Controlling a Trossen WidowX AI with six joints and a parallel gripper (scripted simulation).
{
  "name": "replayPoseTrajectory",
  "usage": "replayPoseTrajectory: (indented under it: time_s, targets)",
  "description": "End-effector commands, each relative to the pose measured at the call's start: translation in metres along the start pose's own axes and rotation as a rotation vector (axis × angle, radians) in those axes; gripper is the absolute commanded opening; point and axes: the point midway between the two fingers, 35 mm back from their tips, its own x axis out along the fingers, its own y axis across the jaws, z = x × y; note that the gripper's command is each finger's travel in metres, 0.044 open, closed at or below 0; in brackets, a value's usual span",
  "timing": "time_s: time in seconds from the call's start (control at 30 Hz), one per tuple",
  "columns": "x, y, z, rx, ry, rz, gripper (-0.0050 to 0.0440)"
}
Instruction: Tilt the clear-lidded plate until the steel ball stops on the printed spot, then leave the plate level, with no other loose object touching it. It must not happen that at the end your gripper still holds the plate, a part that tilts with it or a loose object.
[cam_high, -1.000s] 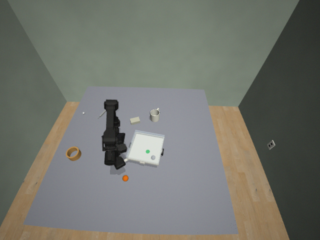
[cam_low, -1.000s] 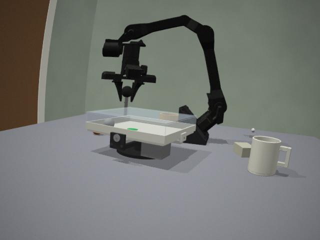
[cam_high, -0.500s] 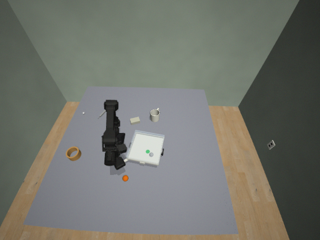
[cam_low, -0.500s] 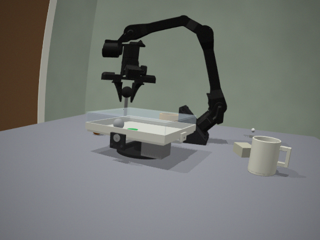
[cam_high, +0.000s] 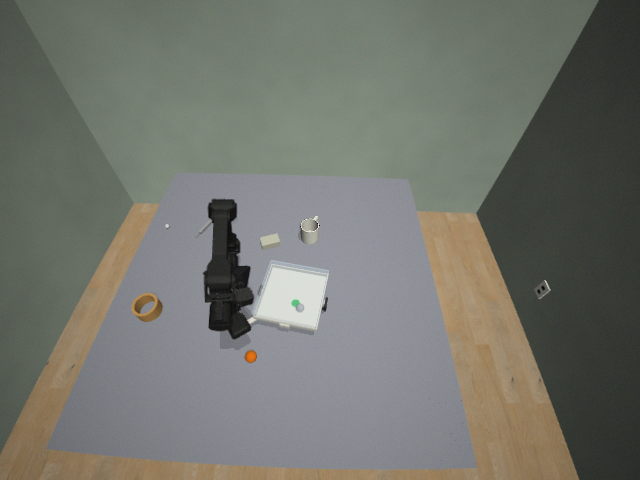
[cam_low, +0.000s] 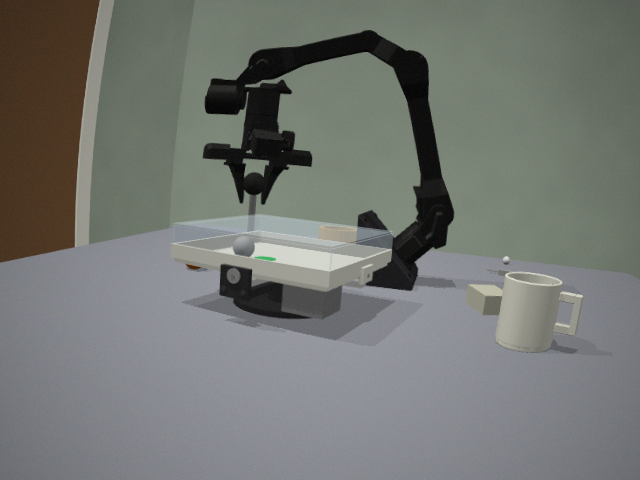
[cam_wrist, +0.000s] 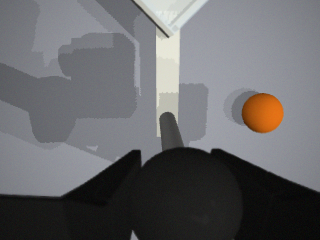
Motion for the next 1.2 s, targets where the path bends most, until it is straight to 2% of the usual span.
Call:
replayPoseTrajectory:
  time_s: [0.0, 1.17]
  targets:
    - [-0.004, 0.0011, 0.0022, 0.003, 0.001, -0.008, 0.015]
    - [-0.0019, -0.0015, 0.0013, 0.003, -0.002, -0.009, 0.015]
